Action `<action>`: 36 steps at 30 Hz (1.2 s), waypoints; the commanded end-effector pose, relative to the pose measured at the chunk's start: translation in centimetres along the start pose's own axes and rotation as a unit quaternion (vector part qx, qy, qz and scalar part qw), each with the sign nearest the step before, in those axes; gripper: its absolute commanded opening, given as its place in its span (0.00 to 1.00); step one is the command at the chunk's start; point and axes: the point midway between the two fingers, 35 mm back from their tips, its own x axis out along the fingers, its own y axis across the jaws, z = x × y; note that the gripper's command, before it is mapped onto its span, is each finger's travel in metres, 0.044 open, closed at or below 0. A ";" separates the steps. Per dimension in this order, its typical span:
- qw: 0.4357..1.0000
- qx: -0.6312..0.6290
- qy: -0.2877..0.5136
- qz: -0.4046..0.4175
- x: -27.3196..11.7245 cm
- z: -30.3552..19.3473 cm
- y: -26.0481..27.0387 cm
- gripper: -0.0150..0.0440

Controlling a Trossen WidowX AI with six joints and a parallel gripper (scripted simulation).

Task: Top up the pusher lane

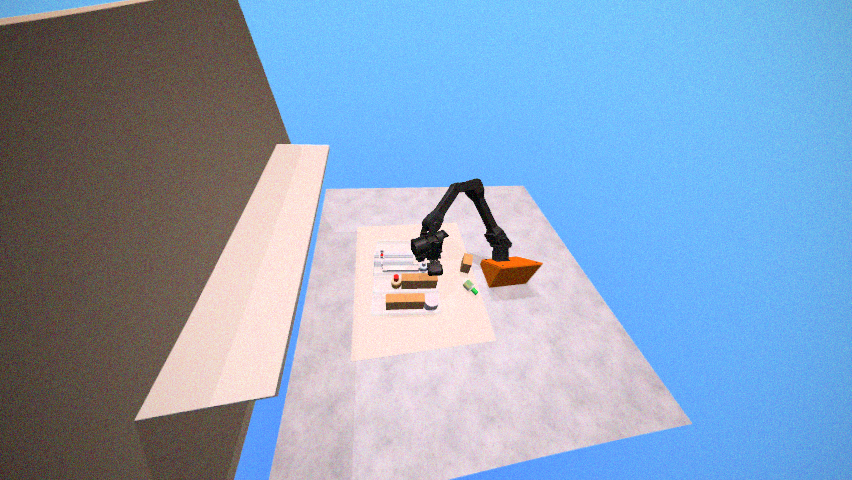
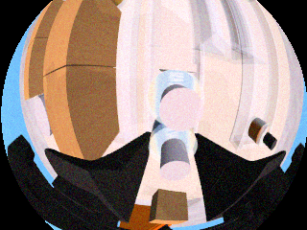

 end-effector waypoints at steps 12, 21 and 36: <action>1.000 0.006 -0.005 -0.003 0.0 -0.3 0.0 0.25; 1.000 0.006 -0.005 -0.003 0.0 -0.2 0.0 0.30; 1.000 0.006 -0.005 -0.003 -0.4 -0.2 0.1 0.72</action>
